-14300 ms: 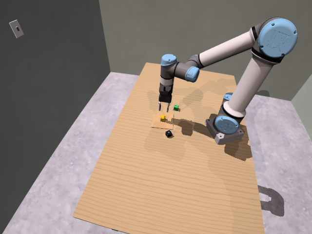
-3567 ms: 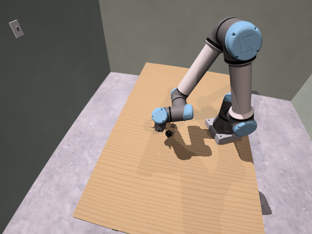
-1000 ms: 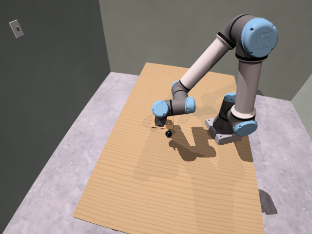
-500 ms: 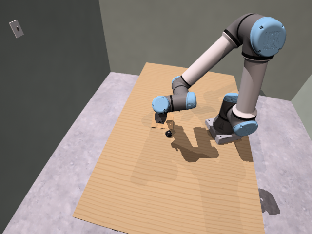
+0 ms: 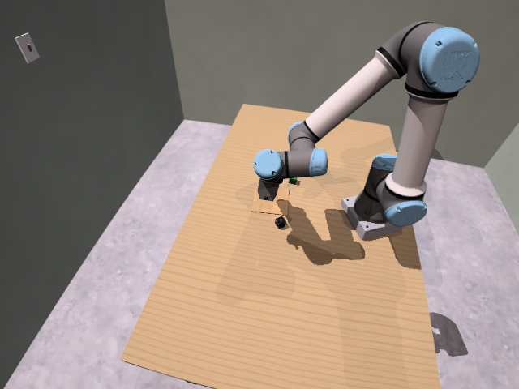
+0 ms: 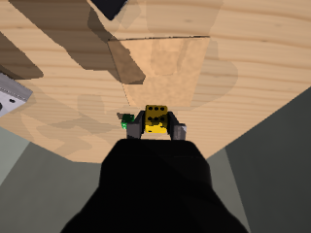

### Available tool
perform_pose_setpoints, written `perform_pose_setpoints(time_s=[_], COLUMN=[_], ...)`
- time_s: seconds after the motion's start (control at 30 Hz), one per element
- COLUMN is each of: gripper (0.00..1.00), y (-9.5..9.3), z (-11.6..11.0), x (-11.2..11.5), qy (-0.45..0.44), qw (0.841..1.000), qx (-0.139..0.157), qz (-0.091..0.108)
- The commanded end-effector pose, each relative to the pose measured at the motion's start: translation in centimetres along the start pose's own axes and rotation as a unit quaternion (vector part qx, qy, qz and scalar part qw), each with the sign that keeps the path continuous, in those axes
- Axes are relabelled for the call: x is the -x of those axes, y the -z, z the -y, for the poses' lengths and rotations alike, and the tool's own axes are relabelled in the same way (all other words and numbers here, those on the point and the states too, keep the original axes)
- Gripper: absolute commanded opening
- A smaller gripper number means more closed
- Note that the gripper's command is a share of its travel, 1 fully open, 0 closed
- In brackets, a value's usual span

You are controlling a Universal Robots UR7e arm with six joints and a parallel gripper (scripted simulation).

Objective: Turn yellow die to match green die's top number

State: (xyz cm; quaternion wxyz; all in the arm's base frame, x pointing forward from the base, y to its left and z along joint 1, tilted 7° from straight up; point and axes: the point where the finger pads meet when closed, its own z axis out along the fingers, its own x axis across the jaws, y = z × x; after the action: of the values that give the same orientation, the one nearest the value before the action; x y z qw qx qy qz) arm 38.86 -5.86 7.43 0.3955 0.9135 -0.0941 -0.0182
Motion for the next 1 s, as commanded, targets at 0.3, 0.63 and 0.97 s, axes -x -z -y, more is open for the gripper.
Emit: perform_pose_setpoints(time_s=[0.3, 0.63, 0.97], gripper=[0.57, 0.57, 0.57], y=[0.16, 0.02, 0.0], z=[-0.3, -0.3, -0.51], x=[-0.19, -0.09, -0.12], qy=[0.001, 0.002, 0.002], qw=[0.996, 0.994, 0.979], qx=[-0.09, -0.112, -0.205], qz=[-0.007, -0.003, -0.004])
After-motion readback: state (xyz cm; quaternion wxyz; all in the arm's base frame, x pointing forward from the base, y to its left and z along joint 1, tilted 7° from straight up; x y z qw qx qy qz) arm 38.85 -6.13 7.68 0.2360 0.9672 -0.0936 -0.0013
